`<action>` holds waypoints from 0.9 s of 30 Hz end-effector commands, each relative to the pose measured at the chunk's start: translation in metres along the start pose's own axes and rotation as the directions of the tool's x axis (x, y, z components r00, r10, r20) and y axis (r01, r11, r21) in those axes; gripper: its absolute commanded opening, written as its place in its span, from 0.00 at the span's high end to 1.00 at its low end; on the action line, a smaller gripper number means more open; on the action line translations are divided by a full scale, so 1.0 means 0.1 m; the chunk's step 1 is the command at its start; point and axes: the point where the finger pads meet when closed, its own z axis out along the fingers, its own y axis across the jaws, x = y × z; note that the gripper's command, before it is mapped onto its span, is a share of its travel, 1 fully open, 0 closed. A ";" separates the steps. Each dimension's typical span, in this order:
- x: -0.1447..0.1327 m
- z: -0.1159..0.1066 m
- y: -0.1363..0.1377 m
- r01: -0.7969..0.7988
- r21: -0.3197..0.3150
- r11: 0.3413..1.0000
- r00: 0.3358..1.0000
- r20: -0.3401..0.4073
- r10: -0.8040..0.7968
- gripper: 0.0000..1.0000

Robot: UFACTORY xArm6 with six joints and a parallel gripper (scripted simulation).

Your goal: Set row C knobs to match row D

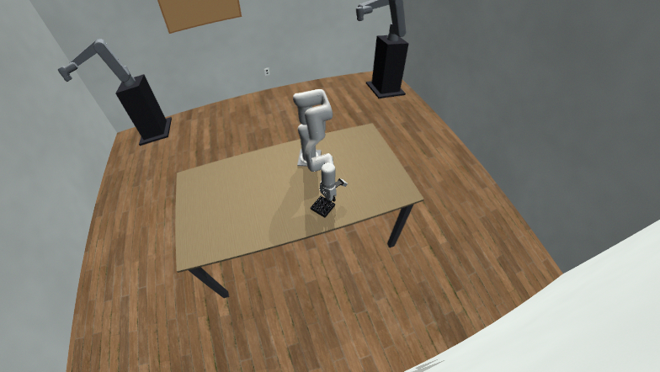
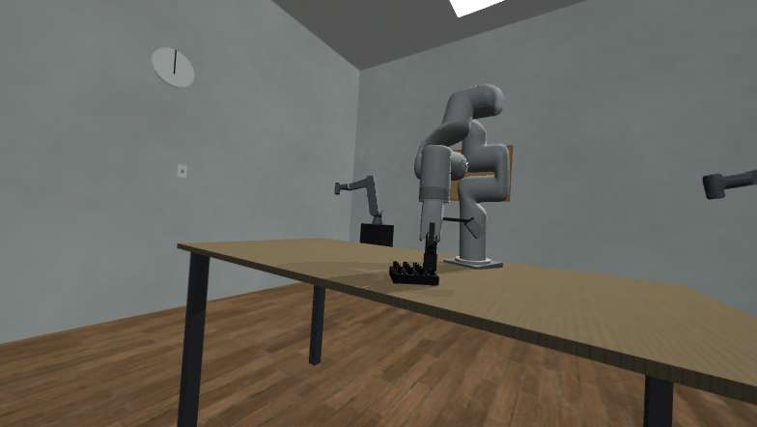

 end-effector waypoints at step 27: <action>-0.01 -0.09 0.01 0.000 -0.004 1.000 1.000 0.001 0.000 0.81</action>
